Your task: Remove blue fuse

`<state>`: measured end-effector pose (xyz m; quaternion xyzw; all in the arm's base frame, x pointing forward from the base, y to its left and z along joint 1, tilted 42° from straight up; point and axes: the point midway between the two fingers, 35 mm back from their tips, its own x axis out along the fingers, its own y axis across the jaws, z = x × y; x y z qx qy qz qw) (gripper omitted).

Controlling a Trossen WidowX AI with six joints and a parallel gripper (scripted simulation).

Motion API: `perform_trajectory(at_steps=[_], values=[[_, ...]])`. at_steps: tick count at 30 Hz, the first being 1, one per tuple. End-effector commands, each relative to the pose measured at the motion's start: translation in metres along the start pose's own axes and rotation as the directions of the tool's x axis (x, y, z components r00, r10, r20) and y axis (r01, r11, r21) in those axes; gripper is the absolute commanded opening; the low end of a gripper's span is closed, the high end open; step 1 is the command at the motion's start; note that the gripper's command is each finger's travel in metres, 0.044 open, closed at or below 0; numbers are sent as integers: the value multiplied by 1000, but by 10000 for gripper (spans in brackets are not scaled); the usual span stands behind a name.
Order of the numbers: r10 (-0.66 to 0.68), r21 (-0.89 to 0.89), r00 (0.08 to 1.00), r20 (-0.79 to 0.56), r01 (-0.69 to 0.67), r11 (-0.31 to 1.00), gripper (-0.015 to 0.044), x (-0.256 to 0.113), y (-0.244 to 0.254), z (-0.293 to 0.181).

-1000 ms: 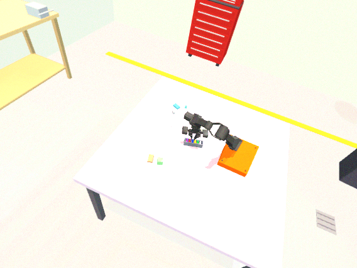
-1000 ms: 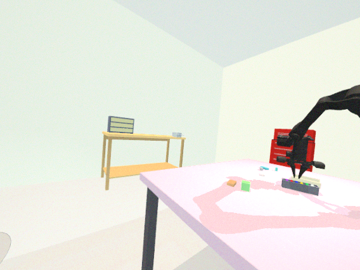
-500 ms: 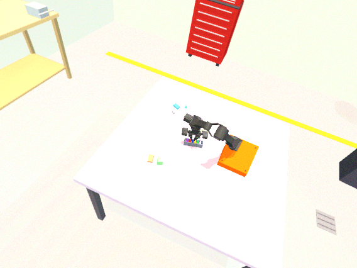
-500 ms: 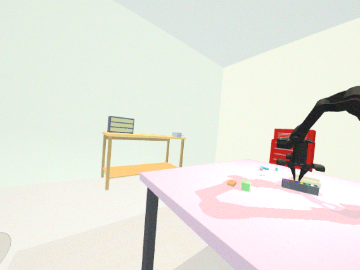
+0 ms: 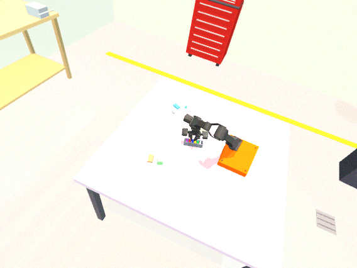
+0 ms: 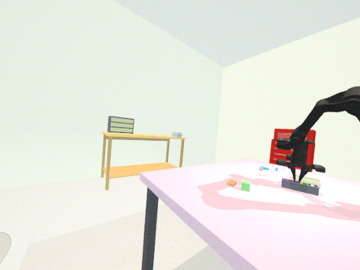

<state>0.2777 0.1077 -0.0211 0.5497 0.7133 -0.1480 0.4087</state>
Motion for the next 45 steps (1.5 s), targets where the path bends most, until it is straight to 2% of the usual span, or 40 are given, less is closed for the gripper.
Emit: perform_trajectory(at_steps=[1, 12, 23, 45], values=[[1, 5, 1000, -4, -1, 1000, 74, 3, 0, 0], [1, 5, 1000, -5, -1, 1000, 74, 8, 0, -1], [0, 0, 1000, 0, 0, 1000, 1, 7, 0, 0], [0, 1, 1000, 0, 0, 1000, 0, -1, 0, 0]])
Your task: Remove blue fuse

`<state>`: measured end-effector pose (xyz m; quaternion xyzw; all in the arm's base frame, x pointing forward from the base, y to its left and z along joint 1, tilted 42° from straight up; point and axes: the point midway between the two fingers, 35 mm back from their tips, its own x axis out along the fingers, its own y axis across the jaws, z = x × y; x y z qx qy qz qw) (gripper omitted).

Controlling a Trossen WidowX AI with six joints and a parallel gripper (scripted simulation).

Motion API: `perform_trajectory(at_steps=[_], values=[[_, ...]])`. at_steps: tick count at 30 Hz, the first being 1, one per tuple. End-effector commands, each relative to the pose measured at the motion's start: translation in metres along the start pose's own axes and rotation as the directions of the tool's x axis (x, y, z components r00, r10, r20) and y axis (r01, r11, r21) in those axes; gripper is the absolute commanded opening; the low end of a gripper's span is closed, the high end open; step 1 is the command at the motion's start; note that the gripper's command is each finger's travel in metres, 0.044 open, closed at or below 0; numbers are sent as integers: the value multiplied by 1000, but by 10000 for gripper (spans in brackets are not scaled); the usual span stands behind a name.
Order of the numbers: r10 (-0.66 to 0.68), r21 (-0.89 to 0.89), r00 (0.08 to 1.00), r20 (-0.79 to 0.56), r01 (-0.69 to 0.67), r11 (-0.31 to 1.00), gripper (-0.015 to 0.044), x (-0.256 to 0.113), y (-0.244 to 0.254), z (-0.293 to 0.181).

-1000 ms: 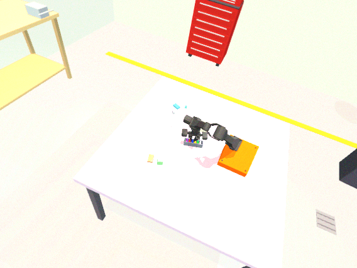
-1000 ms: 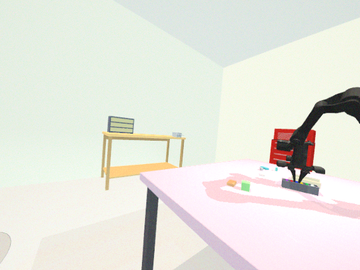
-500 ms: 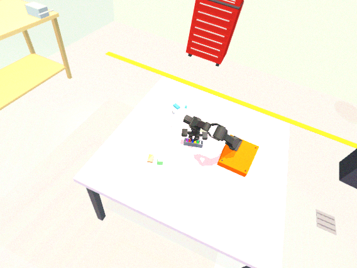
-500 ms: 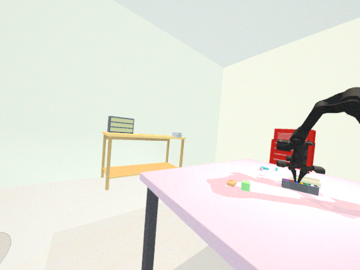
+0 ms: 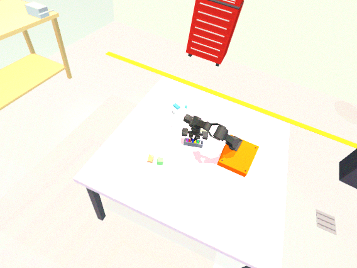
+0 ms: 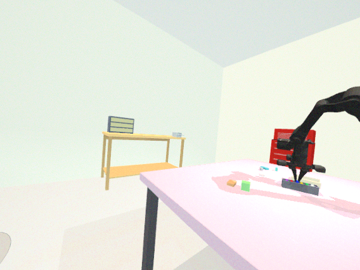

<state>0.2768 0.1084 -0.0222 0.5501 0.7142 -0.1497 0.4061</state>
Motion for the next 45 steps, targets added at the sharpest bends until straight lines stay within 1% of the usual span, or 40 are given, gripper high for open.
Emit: perform_trajectory(at_steps=[1, 45], values=[[3, -4, 1000, 2, -3, 1000, 0, -3, 1, 1], [3, -2, 1000, 1, -3, 1000, 0, -25, 1, 0]])
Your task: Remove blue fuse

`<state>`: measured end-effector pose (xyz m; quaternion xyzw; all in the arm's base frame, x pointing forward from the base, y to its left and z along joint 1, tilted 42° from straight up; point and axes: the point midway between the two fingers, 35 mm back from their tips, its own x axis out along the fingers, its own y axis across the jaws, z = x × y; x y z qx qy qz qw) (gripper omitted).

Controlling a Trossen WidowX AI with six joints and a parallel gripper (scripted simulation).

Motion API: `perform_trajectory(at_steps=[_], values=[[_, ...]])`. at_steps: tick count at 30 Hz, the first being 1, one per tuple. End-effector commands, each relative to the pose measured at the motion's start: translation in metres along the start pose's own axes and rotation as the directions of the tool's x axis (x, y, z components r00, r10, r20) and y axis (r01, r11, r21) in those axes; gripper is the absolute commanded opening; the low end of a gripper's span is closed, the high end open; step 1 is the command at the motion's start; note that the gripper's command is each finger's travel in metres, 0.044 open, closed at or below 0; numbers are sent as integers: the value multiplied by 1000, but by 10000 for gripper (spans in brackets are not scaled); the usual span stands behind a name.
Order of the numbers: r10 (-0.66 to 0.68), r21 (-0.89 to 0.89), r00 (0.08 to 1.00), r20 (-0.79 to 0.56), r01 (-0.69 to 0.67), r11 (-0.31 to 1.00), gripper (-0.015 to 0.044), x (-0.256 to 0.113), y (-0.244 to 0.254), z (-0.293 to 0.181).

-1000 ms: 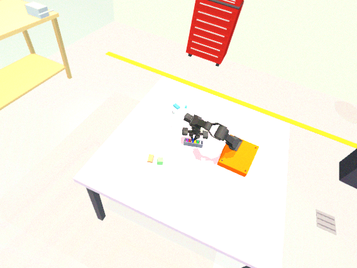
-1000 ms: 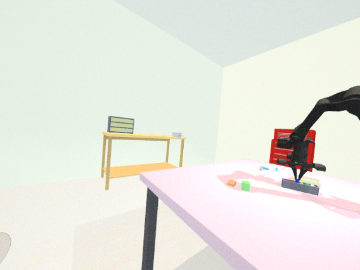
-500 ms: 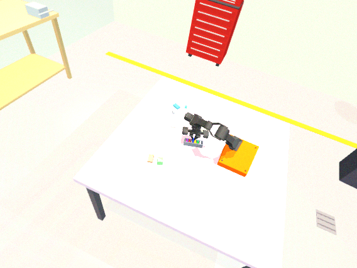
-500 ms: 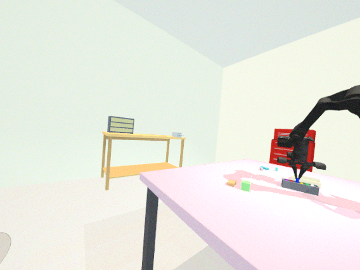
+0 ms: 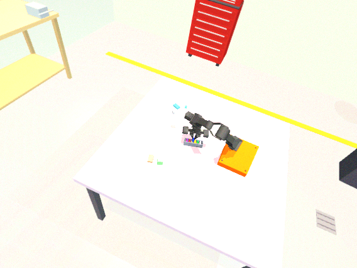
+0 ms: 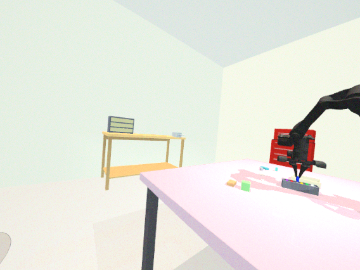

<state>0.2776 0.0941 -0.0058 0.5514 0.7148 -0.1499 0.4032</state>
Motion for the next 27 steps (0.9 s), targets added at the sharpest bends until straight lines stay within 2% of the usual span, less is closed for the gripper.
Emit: perform_trajectory(at_steps=[1, 27], values=[[3, -6, 1000, 5, -3, 1000, 0, -4, 2, 1], [3, -5, 1000, 5, -3, 1000, 0, -26, 1, 1]])
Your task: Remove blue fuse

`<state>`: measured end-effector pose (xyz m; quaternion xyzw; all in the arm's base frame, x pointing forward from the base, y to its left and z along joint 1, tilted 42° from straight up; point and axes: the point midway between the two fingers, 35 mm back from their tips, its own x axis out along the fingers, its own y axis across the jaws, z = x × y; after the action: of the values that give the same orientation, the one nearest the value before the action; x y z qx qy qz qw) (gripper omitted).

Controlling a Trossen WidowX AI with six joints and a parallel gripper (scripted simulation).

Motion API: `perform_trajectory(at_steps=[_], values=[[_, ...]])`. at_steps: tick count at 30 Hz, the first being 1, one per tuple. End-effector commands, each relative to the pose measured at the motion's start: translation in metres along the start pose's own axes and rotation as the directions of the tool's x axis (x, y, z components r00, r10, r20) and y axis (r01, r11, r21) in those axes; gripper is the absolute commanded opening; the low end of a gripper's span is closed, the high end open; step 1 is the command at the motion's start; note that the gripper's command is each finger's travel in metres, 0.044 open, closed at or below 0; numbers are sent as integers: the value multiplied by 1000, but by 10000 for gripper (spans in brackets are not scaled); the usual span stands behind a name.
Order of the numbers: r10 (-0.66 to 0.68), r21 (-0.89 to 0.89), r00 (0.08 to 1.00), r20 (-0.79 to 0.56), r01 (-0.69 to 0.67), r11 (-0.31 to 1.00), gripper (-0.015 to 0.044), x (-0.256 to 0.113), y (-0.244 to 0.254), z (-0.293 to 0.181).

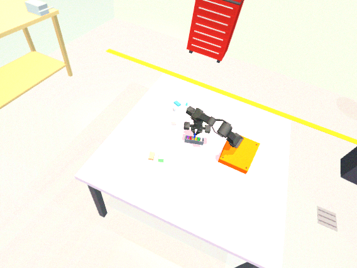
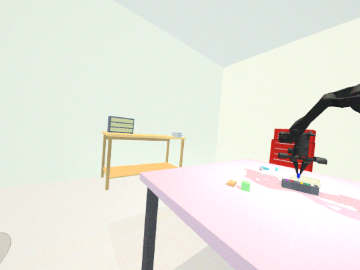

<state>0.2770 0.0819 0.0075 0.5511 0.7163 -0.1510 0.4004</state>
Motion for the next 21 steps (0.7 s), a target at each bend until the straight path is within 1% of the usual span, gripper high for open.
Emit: perform_trajectory(at_steps=[1, 11, 21], values=[[7, -9, 1000, 9, -7, 1000, 0, -9, 3, 1], [7, -9, 1000, 10, -7, 1000, 0, -15, 3, 2], [5, -6, 1000, 28, -5, 1000, 0, -20, -1, 54]])
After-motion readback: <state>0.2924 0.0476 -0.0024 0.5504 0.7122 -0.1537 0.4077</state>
